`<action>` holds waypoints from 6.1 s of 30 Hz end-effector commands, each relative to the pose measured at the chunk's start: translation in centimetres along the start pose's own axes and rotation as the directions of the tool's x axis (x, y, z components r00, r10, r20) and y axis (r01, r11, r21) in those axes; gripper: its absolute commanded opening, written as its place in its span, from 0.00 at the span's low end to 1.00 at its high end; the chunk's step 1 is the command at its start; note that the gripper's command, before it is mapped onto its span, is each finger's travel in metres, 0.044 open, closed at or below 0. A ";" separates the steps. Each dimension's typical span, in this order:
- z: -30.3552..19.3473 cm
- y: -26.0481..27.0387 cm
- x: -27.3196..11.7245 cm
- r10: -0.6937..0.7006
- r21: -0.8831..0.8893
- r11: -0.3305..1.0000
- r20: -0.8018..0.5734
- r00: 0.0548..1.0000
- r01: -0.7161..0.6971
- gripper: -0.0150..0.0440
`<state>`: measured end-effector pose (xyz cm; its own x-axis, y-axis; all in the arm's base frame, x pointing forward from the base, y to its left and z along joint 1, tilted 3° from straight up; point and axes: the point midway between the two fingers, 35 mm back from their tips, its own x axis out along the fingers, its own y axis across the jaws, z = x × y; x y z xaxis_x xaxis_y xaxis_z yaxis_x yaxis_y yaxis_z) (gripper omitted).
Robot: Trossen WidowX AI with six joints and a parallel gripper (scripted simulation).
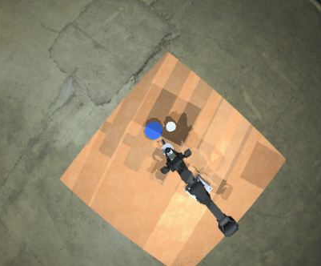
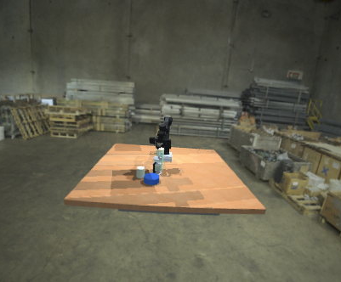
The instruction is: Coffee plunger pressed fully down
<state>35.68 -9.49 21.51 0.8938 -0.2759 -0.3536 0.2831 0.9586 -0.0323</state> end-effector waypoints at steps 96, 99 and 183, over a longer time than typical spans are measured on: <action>-4.9 -0.1 4.5 0.002 -0.008 1.000 -0.094 0.996 -0.003 0.46; -4.9 -0.1 4.5 0.002 -0.008 1.000 -0.094 0.996 -0.003 0.46; -4.8 -0.1 4.7 0.002 -0.008 1.000 -0.094 0.996 -0.003 0.46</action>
<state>38.32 -10.49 17.04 0.8765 -0.2717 -0.3974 0.2807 0.9591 -0.0368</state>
